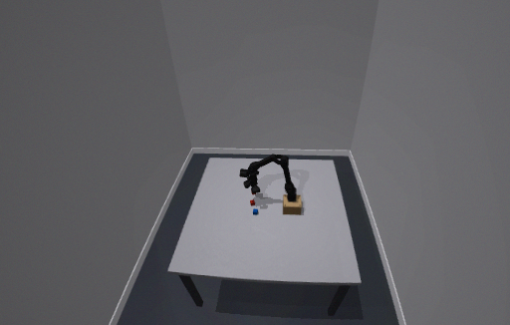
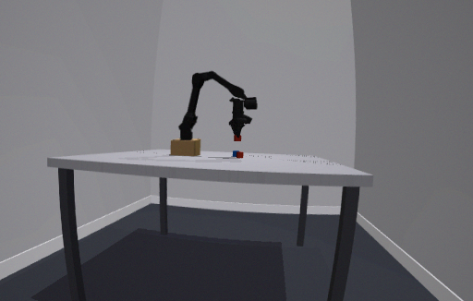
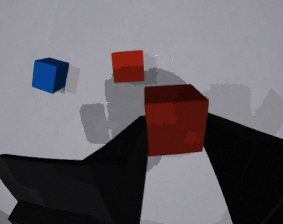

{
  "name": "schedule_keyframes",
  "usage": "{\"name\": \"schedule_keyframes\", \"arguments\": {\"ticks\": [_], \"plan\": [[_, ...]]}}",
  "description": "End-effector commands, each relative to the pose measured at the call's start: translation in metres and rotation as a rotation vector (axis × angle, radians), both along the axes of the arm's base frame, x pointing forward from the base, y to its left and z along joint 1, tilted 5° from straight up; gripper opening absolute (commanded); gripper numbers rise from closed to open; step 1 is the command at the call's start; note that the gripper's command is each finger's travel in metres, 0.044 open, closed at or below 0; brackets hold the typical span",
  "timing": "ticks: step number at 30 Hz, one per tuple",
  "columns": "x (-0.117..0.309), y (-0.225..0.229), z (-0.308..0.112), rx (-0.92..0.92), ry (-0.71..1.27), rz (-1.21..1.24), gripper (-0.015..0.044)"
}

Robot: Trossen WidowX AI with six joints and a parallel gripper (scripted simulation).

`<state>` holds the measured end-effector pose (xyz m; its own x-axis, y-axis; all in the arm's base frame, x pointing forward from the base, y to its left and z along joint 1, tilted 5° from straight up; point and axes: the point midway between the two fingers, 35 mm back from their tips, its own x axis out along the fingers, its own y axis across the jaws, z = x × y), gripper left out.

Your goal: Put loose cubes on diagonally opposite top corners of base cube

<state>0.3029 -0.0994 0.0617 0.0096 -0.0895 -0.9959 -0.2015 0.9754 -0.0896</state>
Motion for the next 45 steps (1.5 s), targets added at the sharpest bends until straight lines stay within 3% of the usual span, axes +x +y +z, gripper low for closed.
{"name": "schedule_keyframes", "arguments": {"ticks": [1,45], "plan": [[0.002,0.012,-0.007,0.011,0.0,-0.107,0.0105],[0.011,0.123,-0.039,0.019,-0.091,-1.224,0.0105]]}}
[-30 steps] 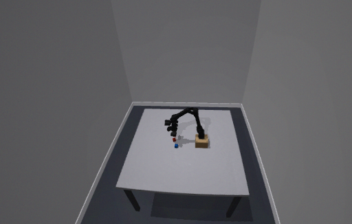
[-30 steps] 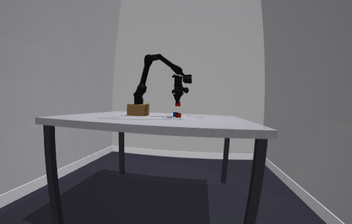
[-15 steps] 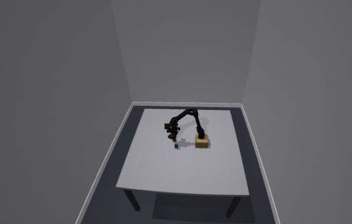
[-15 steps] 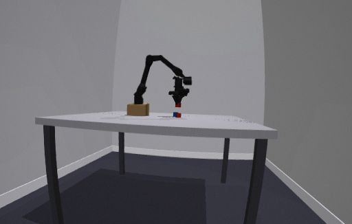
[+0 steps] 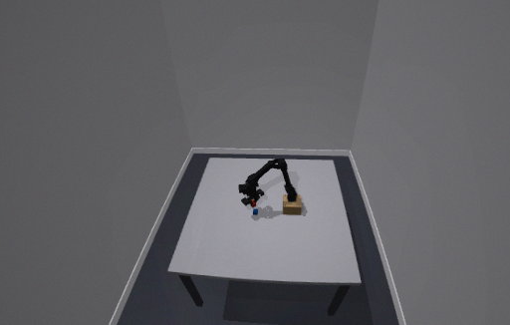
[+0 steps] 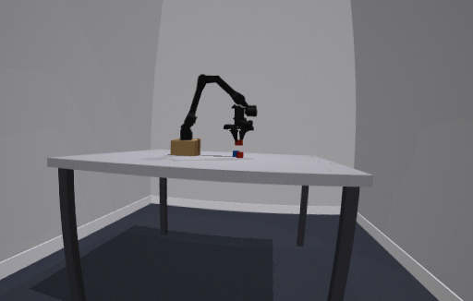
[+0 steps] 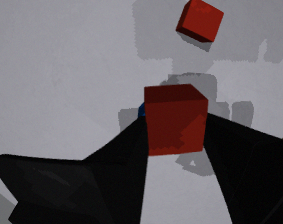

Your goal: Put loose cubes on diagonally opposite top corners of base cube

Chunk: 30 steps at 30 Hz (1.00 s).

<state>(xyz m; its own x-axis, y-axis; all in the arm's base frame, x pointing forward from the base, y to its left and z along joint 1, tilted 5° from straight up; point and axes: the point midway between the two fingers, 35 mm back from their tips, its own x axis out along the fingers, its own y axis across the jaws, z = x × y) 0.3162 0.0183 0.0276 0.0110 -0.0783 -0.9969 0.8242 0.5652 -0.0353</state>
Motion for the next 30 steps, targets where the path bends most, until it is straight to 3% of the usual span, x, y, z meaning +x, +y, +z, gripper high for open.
{"name": "schedule_keyframes", "arguments": {"ticks": [1,30], "plan": [[-0.003,0.006,-0.005,0.005,0.008,-0.056,0.0105],[-0.003,0.006,-0.032,0.005,0.007,-0.062,0.0105]]}}
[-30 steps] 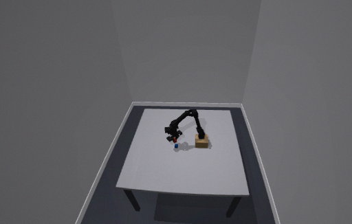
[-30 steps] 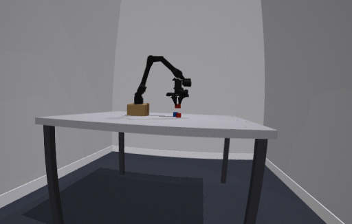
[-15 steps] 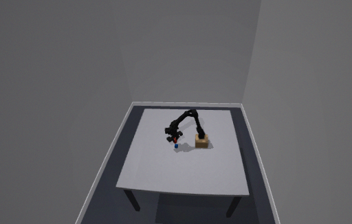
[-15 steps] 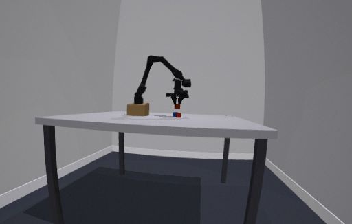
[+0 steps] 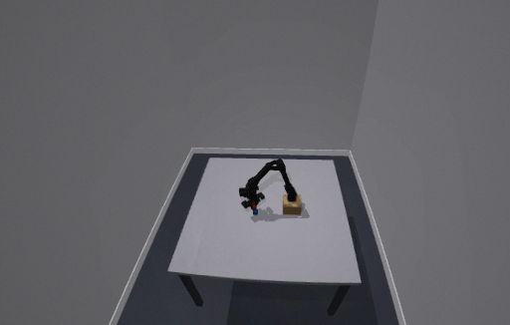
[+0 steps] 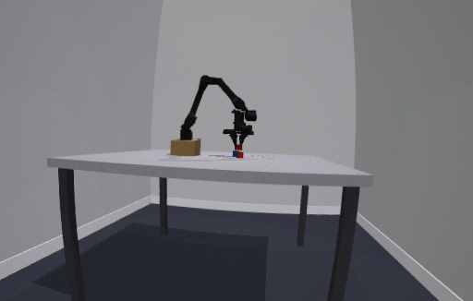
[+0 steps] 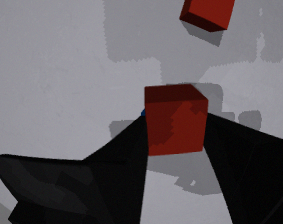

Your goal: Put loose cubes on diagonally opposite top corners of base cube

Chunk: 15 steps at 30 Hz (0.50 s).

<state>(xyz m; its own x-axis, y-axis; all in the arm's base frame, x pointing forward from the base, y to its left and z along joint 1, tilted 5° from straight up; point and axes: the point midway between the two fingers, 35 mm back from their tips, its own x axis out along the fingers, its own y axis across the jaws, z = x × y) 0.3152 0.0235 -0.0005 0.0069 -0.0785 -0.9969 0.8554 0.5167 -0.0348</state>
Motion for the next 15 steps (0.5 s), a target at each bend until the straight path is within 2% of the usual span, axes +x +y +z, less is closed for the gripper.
{"name": "schedule_keyframes", "arguments": {"ticks": [1,15], "plan": [[-0.0018,0.0008,-0.0035,0.005,0.008,-0.004,0.0105],[-0.0018,0.0007,-0.005,0.005,0.008,0.002,0.0105]]}}
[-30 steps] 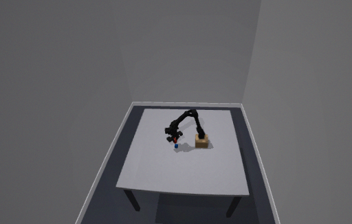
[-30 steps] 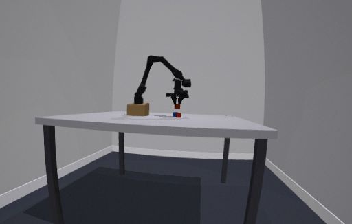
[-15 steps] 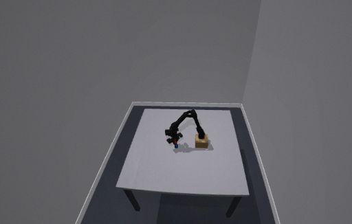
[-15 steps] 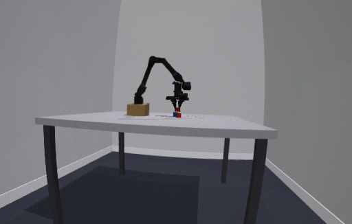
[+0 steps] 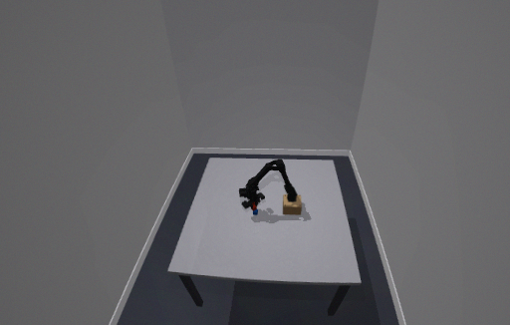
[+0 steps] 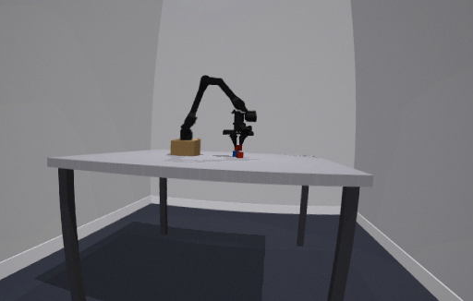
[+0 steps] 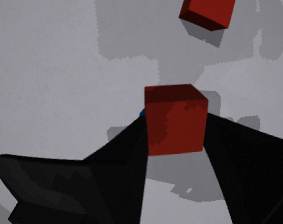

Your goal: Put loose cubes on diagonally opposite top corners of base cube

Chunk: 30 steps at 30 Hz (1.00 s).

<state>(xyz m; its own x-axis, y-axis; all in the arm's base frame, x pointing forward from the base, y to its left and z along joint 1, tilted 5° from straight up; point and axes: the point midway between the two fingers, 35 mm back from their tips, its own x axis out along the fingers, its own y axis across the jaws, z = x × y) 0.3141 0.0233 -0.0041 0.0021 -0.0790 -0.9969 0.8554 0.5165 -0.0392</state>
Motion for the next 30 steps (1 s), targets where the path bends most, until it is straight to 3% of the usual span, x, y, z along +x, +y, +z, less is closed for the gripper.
{"name": "schedule_keyframes", "arguments": {"ticks": [1,11,15,30], "plan": [[-0.001,0.001,-0.001,0.005,0.003,0.002,0.0105],[-0.001,0.001,-0.001,0.005,0.003,0.002,0.0105],[-0.001,0.001,-0.001,0.005,0.003,0.002,0.0205],[0.0,0.001,0.015,0.0,0.001,0.0,0.0205]]}}
